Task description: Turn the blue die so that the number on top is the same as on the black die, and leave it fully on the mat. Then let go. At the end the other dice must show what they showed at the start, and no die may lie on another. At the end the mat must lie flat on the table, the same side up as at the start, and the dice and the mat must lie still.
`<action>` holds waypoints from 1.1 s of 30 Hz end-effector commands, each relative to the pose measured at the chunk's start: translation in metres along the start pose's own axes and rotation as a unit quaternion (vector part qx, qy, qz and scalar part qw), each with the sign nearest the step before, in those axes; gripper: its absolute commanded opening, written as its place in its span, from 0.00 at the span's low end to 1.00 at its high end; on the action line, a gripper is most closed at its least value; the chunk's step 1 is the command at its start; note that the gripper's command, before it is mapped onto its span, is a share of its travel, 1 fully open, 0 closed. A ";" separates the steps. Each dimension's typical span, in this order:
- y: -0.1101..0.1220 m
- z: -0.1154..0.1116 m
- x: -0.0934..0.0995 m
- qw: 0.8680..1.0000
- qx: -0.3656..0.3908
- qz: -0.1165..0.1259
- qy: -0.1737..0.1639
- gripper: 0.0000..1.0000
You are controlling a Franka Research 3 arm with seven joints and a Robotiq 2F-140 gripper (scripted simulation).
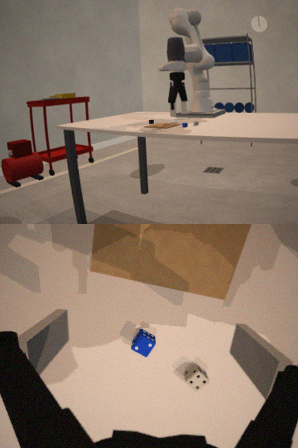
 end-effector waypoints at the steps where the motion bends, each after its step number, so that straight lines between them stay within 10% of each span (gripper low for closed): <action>1: -0.004 -0.007 -0.001 0.999 -0.045 -0.005 0.002 1.00; 33: -0.007 -0.011 -0.001 0.999 -0.045 -0.005 0.002 1.00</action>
Point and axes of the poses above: the point where the finger pads meet when closed, its own x axis back along the fingers, its own y axis across the jaws, z = x × y, the point moved 8 cm from there along x, back along the fingers, and after that the axes turned 13 degrees about x, right-handed, at the moved point
